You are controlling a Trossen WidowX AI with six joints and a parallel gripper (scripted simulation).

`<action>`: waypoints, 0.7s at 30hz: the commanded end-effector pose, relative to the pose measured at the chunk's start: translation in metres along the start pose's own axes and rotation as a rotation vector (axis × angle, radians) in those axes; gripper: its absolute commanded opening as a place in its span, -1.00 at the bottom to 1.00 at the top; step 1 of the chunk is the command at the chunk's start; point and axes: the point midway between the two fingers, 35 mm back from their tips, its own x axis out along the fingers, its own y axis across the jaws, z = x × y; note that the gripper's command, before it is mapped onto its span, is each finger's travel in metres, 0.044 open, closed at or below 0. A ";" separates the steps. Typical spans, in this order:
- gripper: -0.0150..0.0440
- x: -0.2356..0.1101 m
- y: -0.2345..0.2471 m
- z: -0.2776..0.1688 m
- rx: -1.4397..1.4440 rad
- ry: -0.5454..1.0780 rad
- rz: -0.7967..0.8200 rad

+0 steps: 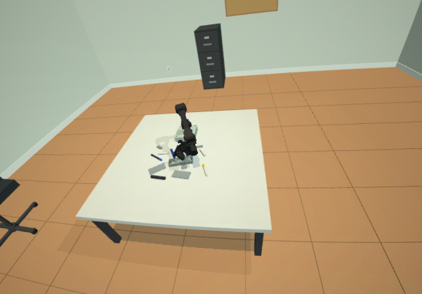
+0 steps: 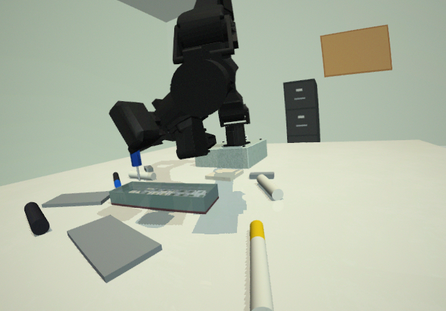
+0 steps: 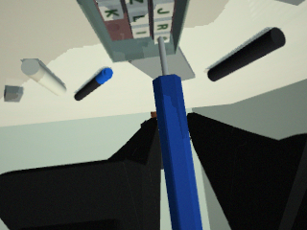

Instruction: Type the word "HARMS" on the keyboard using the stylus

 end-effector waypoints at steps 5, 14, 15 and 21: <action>-0.49 0.033 -0.006 -0.030 0.002 0.034 0.006; -0.49 0.042 -0.006 -0.019 0.002 0.036 0.007; -0.49 0.044 -0.006 -0.016 0.002 0.036 0.007; -0.49 0.045 -0.006 -0.015 0.002 0.036 0.008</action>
